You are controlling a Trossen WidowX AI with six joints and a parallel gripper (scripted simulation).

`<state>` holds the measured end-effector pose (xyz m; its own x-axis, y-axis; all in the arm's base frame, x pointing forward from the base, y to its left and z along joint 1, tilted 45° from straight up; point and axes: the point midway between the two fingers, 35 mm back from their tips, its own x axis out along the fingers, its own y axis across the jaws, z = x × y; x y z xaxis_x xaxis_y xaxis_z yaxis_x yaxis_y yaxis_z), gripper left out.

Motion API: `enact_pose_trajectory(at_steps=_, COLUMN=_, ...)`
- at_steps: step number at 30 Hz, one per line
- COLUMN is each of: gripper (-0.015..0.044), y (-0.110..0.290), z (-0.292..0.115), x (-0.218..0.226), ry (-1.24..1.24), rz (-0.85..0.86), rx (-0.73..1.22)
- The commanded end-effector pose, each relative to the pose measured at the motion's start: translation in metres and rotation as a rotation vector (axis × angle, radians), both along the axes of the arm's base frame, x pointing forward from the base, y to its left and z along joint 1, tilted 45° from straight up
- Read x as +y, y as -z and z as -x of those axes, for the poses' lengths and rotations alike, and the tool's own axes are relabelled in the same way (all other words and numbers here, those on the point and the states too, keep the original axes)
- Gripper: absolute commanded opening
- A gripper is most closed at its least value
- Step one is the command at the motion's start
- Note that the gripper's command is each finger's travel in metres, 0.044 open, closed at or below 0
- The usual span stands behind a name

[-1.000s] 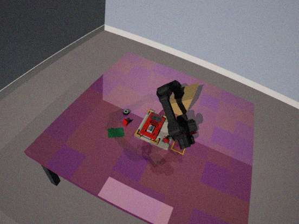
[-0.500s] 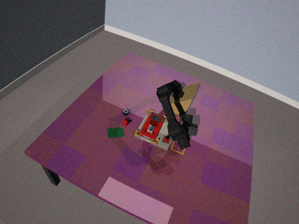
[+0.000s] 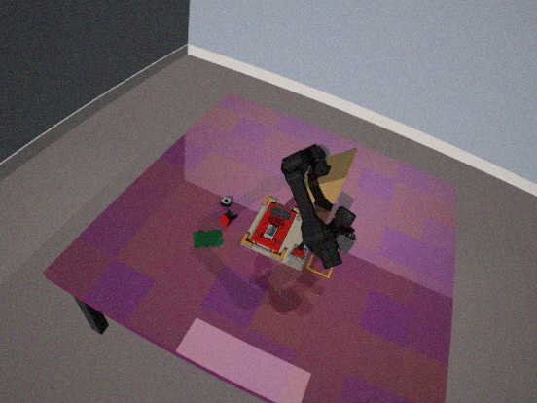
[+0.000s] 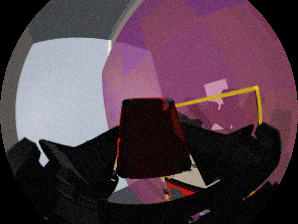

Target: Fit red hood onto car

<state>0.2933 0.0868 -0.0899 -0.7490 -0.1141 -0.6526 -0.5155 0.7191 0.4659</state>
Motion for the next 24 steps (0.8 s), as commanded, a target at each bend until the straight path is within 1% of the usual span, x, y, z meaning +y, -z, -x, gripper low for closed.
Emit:
enact_pose_trajectory(at_steps=1, gripper=0.0000, y=-0.0006, z=0.0004, x=0.0004, ry=0.081, rz=0.087, rx=-0.010)
enact_pose_trajectory(at_steps=10, gripper=0.0000, y=-0.0006, z=0.0004, x=0.0004, ry=0.262, rz=0.296, rx=-0.041)
enact_pose_trajectory(at_steps=14, gripper=0.0000, y=-0.0004, z=0.0003, x=0.0003, ry=0.294, rz=0.333, rx=-0.046)
enact_pose_trajectory(at_steps=24, gripper=0.0000, y=0.0019, z=-0.0008, x=-0.0028, ry=0.486, rz=0.555, rx=-0.080)
